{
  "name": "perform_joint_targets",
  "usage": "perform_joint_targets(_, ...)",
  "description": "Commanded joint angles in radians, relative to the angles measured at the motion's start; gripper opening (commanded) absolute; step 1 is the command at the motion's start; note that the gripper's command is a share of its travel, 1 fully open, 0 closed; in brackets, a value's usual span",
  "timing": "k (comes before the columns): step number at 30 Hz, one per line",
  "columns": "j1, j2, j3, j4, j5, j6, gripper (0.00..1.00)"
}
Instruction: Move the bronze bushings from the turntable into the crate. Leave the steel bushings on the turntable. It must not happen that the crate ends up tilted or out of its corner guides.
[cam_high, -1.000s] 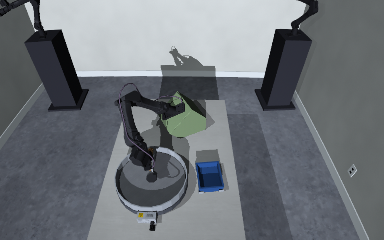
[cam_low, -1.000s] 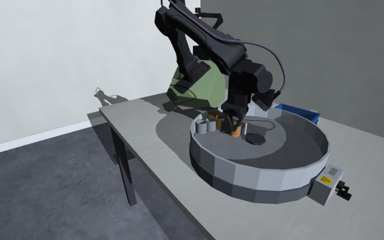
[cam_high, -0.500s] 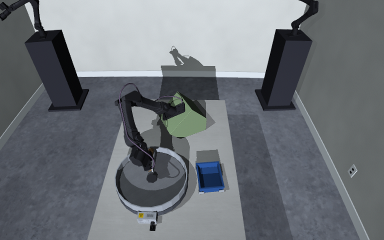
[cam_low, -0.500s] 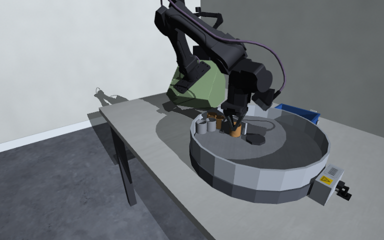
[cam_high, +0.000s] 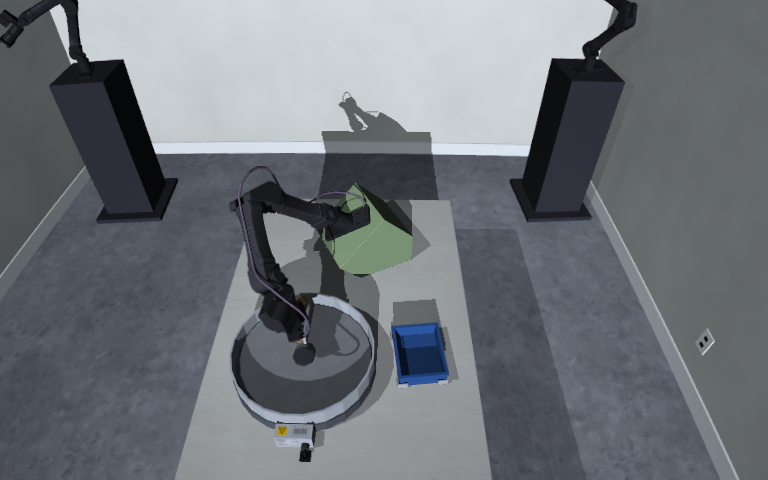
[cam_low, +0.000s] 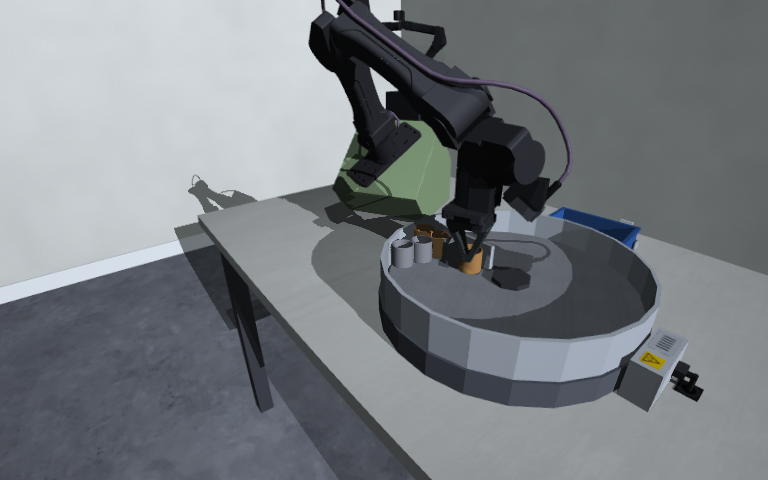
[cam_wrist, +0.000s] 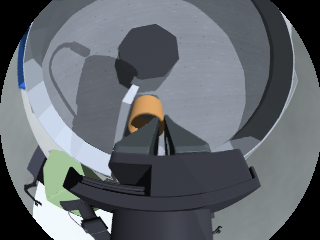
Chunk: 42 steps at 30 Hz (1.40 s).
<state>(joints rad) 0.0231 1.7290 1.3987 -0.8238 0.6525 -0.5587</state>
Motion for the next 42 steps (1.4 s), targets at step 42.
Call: perform_joint_targets(42,0.120,-0.080,0.128,-0.228,0.035,0.119,0.00)
